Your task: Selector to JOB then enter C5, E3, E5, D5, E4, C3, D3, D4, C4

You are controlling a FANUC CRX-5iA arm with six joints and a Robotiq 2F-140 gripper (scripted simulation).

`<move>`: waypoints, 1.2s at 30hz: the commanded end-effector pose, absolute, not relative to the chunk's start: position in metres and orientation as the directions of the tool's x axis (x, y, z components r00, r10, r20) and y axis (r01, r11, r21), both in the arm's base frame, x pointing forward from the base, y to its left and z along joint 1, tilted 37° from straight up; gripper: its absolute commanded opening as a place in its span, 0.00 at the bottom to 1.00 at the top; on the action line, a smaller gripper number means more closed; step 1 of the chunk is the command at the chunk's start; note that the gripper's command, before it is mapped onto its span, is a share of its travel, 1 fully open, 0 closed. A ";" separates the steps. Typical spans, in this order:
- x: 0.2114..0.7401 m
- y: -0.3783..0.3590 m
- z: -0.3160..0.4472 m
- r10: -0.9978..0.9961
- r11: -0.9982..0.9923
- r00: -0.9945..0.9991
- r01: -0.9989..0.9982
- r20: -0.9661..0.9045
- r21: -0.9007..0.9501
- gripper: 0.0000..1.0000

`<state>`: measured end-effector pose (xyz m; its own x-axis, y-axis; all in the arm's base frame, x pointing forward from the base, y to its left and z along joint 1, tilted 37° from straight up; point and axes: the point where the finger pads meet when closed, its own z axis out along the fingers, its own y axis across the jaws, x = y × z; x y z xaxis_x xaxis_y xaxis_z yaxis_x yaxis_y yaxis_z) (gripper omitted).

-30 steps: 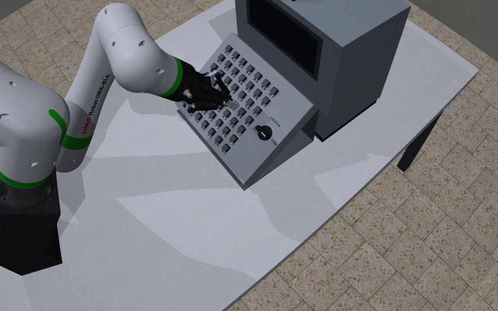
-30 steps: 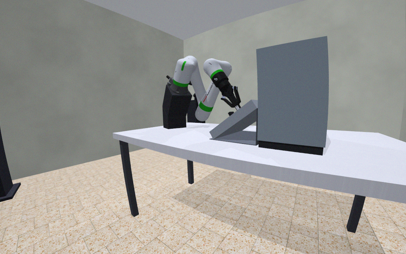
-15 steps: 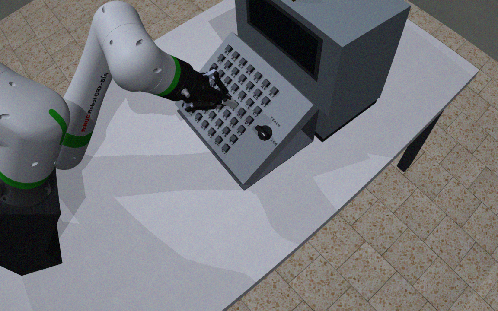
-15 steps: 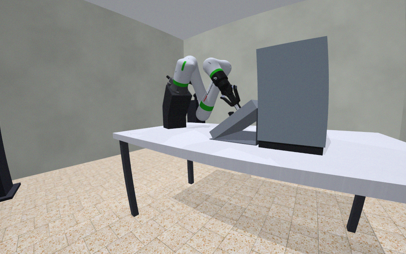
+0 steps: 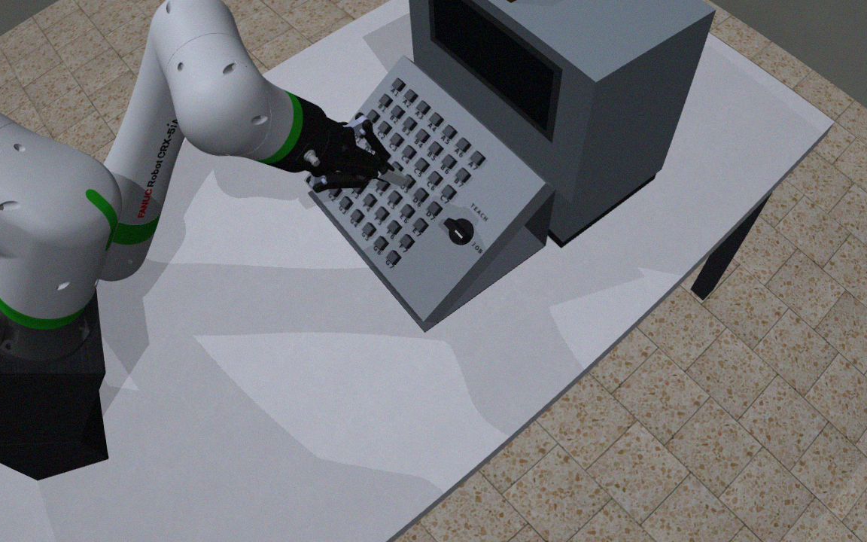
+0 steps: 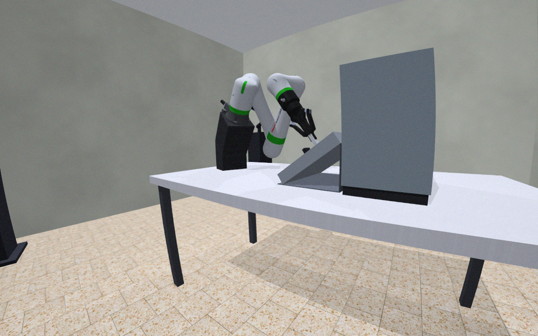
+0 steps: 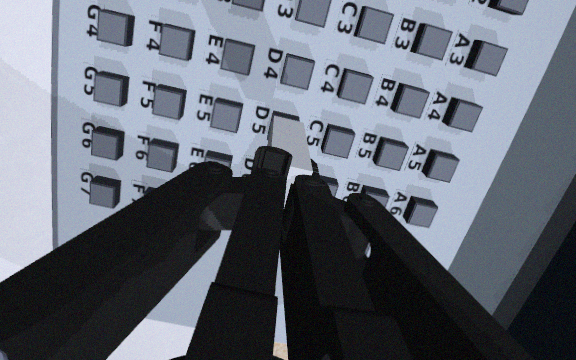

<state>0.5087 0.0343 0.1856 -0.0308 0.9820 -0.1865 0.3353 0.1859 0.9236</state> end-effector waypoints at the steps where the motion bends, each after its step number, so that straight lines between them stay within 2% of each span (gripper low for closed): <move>1: 0.506 0.035 0.187 0.982 0.186 -0.031 0.335 -0.187 0.924 0.00; 36: 0.517 0.041 0.218 0.982 0.186 -0.031 0.335 -0.187 0.924 0.00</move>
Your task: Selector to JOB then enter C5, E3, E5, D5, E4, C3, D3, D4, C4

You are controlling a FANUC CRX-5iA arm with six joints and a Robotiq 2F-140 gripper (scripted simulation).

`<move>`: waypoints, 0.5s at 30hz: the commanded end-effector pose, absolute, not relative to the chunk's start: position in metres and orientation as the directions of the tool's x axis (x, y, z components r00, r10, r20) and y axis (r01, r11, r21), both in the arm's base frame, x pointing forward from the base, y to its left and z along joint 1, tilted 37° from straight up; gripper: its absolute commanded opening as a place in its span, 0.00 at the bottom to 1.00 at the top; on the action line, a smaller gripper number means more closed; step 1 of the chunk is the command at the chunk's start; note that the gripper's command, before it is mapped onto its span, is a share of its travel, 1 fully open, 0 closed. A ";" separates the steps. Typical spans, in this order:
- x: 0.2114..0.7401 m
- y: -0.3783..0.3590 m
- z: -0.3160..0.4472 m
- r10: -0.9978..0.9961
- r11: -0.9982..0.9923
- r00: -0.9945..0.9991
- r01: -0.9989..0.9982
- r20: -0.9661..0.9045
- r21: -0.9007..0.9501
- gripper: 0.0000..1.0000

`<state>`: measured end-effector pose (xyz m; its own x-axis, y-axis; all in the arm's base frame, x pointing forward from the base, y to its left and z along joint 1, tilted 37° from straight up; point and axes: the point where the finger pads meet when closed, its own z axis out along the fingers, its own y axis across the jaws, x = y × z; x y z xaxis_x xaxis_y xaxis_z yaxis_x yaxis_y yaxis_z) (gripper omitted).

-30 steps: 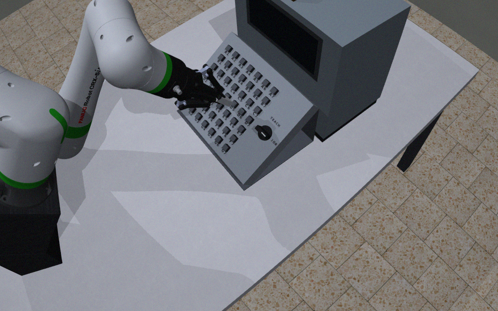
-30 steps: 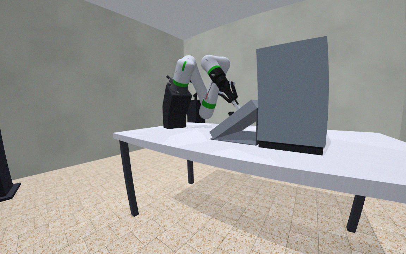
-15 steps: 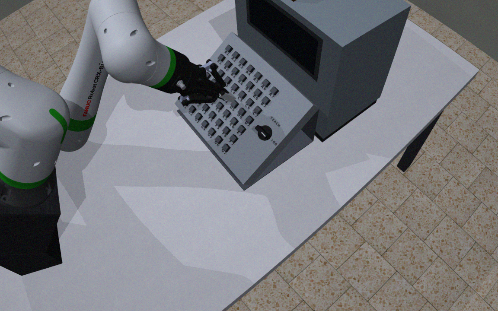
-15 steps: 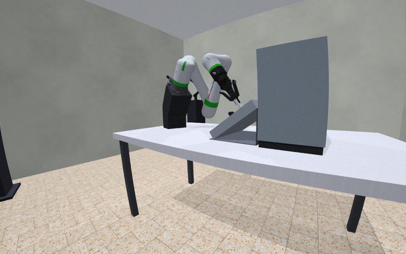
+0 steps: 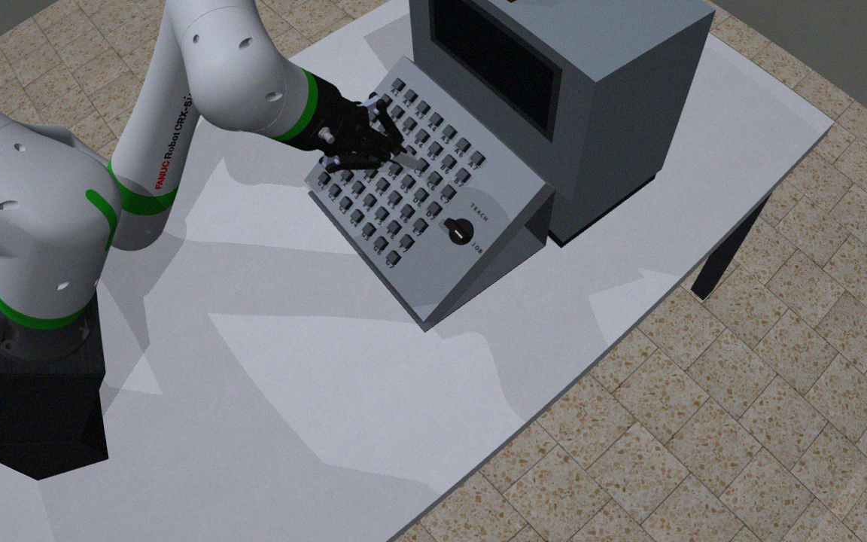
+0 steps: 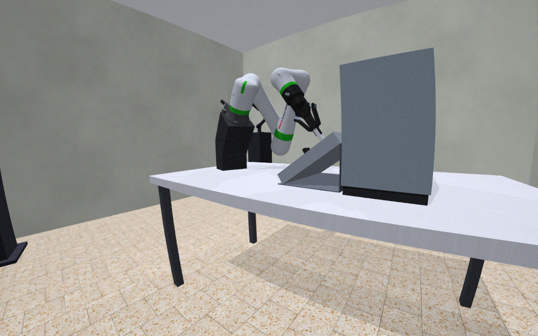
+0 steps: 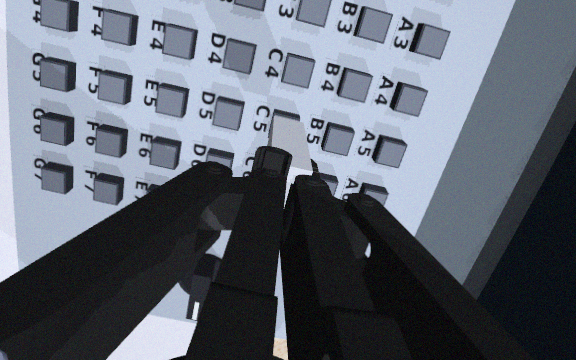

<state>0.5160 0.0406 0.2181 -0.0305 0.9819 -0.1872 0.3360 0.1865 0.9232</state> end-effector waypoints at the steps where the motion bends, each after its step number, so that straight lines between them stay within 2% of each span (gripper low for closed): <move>1: 0.518 0.041 0.218 0.982 0.186 -0.031 0.335 -0.187 0.924 0.00; 15: 0.534 0.040 0.212 0.982 0.186 -0.031 0.335 -0.187 0.924 0.00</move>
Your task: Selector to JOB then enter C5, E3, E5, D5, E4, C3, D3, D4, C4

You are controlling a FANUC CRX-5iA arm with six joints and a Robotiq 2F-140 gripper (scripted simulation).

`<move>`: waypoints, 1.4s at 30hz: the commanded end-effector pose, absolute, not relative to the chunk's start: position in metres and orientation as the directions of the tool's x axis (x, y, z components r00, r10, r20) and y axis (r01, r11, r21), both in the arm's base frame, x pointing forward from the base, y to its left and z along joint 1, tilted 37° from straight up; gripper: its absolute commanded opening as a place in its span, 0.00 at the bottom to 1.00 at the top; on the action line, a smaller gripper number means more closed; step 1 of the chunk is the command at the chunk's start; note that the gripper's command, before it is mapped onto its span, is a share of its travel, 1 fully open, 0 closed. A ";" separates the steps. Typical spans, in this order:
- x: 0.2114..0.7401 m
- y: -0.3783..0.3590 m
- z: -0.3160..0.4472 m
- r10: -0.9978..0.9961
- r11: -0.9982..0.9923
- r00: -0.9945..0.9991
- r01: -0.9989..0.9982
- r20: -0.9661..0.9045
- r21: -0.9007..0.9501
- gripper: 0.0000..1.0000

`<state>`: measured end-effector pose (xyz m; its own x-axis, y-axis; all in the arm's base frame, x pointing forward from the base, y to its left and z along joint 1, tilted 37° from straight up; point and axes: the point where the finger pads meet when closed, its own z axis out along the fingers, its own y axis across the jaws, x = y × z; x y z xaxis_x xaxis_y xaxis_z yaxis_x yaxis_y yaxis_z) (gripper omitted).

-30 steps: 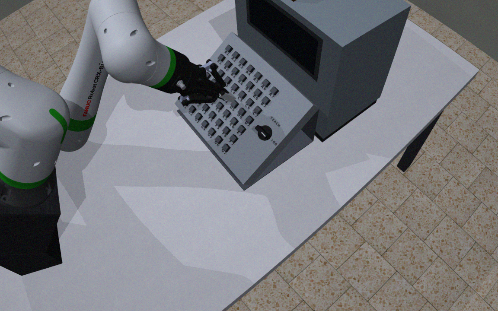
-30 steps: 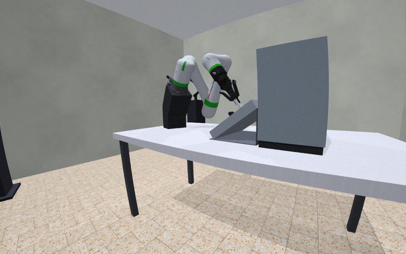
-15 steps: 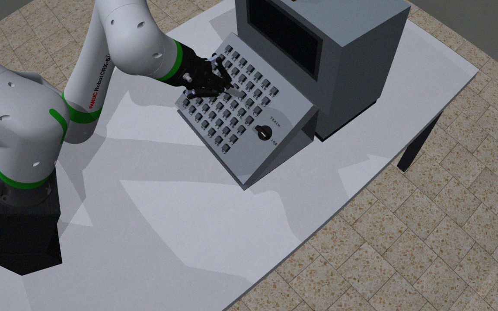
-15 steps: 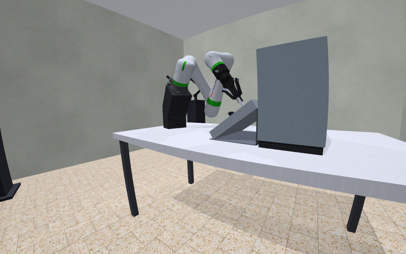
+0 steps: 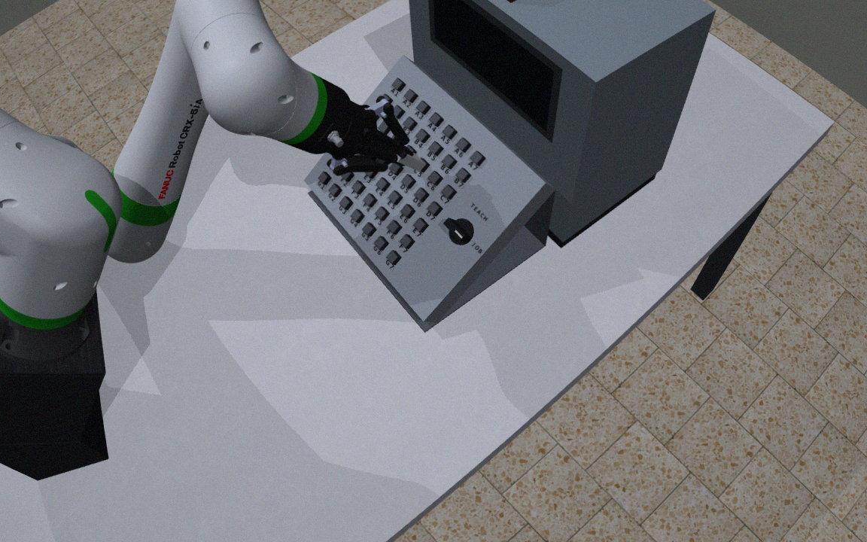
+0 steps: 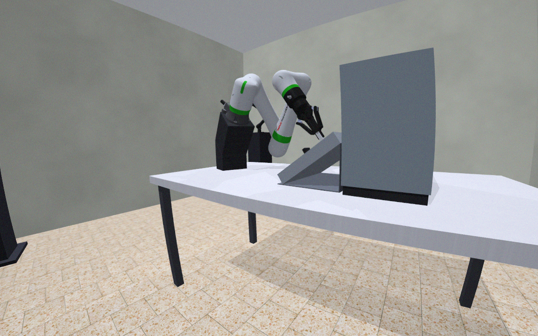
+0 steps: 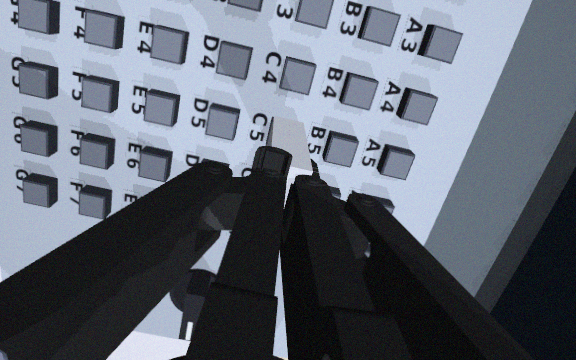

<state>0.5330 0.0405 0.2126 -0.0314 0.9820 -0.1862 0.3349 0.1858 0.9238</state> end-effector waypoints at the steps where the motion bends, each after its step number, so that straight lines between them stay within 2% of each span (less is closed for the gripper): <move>1: 0.534 0.040 0.212 0.982 0.186 -0.031 0.335 -0.187 0.924 0.00; 42: 0.541 0.040 0.210 0.982 0.186 -0.031 0.335 -0.187 0.924 0.00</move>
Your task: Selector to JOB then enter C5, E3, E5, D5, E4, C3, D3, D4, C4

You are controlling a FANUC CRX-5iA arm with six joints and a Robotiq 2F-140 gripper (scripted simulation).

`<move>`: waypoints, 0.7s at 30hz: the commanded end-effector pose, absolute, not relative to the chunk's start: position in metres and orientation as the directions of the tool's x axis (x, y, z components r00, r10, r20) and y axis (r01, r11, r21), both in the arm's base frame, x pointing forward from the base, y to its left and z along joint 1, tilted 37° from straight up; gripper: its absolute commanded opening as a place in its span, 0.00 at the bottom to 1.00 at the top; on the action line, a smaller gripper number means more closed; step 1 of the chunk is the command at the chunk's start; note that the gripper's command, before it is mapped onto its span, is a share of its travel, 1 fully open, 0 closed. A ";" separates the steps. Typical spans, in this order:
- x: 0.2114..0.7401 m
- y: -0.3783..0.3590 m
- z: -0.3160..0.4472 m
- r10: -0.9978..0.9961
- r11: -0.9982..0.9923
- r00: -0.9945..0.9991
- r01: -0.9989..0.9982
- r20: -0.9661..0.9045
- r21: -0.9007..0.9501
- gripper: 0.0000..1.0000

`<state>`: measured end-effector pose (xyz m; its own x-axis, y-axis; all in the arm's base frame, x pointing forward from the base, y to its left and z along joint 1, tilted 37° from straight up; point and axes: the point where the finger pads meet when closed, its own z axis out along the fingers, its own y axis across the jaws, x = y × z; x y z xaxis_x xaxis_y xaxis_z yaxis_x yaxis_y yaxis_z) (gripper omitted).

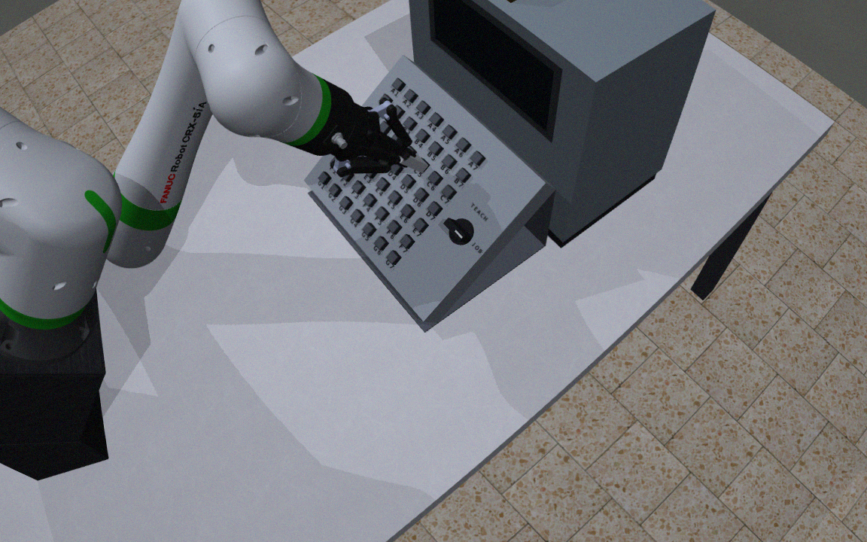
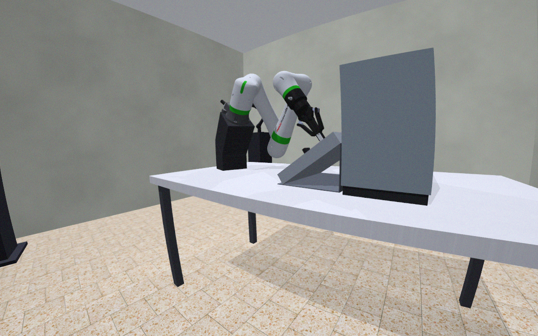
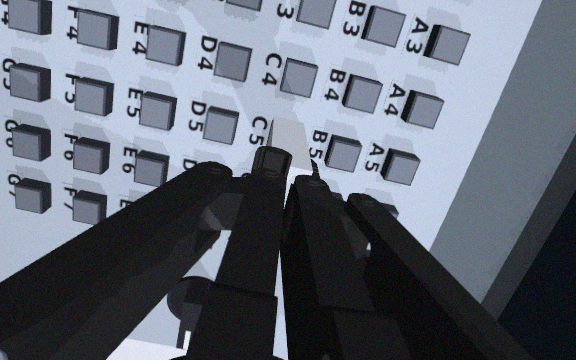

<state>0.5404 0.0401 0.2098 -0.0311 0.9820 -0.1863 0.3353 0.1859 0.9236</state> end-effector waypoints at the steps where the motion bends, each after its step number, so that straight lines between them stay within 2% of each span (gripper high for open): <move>1: 0.541 0.040 0.210 0.982 0.186 -0.031 0.335 -0.187 0.924 0.00; 21: 0.548 0.040 0.207 0.982 0.186 -0.031 0.335 -0.187 0.924 0.00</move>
